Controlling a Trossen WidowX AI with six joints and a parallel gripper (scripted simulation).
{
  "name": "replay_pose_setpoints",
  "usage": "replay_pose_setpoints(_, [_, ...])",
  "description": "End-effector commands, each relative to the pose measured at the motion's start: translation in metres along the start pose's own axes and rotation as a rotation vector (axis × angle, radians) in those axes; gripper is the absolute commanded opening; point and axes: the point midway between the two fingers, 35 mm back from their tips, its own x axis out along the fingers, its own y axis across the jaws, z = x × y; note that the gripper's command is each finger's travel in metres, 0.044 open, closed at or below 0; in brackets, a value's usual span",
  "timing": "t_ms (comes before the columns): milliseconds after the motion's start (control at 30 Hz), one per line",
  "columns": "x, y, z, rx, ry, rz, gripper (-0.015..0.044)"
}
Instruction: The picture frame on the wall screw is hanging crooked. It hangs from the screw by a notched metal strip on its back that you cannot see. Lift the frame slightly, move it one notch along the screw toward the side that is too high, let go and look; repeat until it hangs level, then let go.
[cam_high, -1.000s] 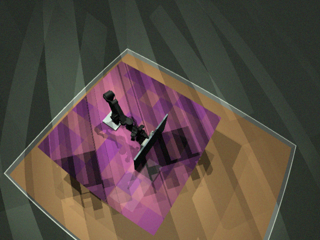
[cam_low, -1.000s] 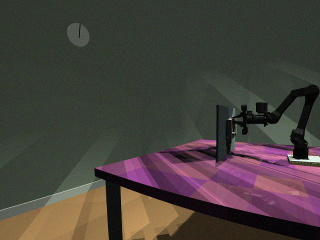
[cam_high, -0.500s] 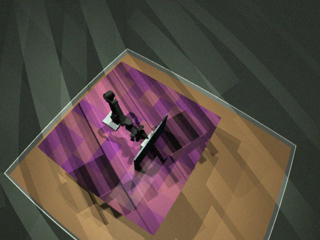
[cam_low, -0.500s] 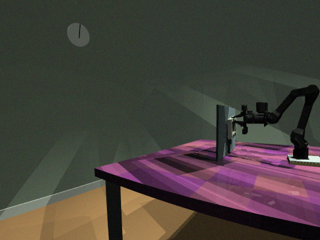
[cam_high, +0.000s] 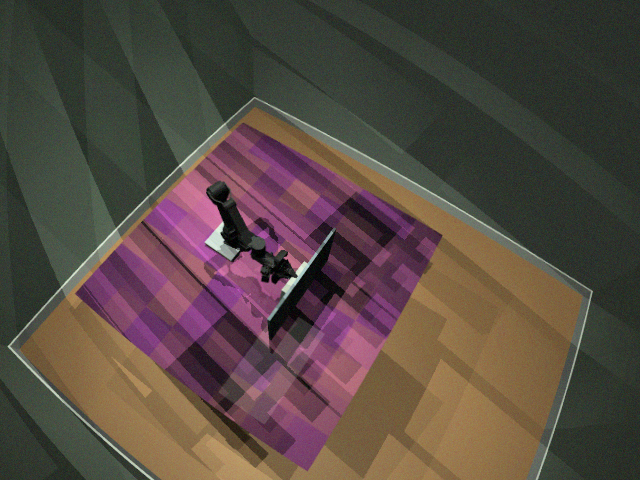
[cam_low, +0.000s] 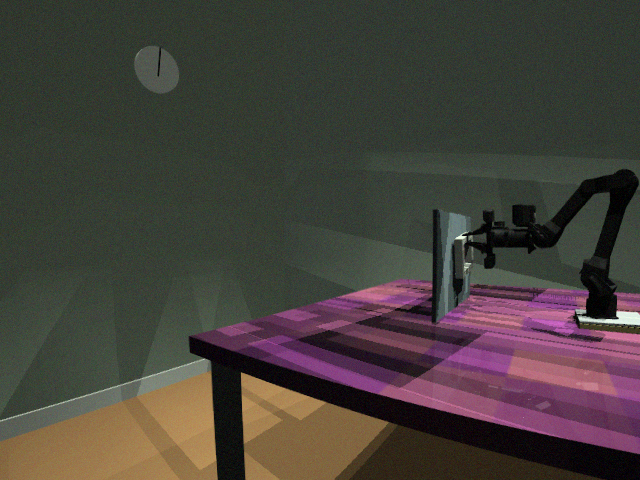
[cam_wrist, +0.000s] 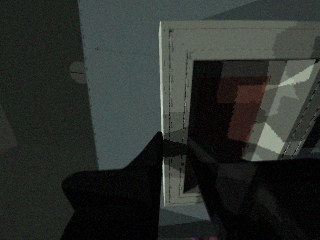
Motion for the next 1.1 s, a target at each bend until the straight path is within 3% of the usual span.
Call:
replay_pose_setpoints(0, [0.0002, 0.0008, 0.0001, -0.004, 0.0, 0.006, 0.0])
replay_pose_setpoints(1067, [-0.0001, -0.0055, 0.0013, 0.001, -0.005, 0.003, 0.0])
